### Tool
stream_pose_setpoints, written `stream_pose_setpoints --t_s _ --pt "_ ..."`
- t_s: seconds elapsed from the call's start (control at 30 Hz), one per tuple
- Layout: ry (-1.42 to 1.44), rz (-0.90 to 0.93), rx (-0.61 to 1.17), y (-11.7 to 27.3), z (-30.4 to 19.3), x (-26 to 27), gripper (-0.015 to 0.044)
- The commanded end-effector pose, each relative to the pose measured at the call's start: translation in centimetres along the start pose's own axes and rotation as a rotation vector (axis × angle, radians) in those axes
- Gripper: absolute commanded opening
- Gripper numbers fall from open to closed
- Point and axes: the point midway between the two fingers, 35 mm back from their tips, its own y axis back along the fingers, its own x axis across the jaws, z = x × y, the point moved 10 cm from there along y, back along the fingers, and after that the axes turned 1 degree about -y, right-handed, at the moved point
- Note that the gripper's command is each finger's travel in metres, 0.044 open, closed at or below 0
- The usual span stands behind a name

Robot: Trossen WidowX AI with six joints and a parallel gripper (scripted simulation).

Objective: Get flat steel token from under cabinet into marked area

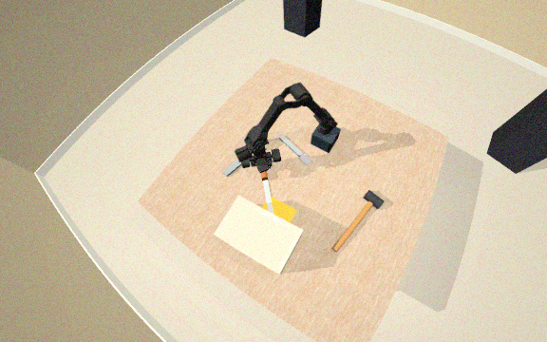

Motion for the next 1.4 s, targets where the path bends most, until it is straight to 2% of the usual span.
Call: stream_pose_setpoints --t_s 0.0,1.37 --pt "-0.001 0.005 0.002 -0.1 -0.9 0.1 0.0" --pt "-0.002 0.005 0.003 2.1 -3.3 0.1 0.0"
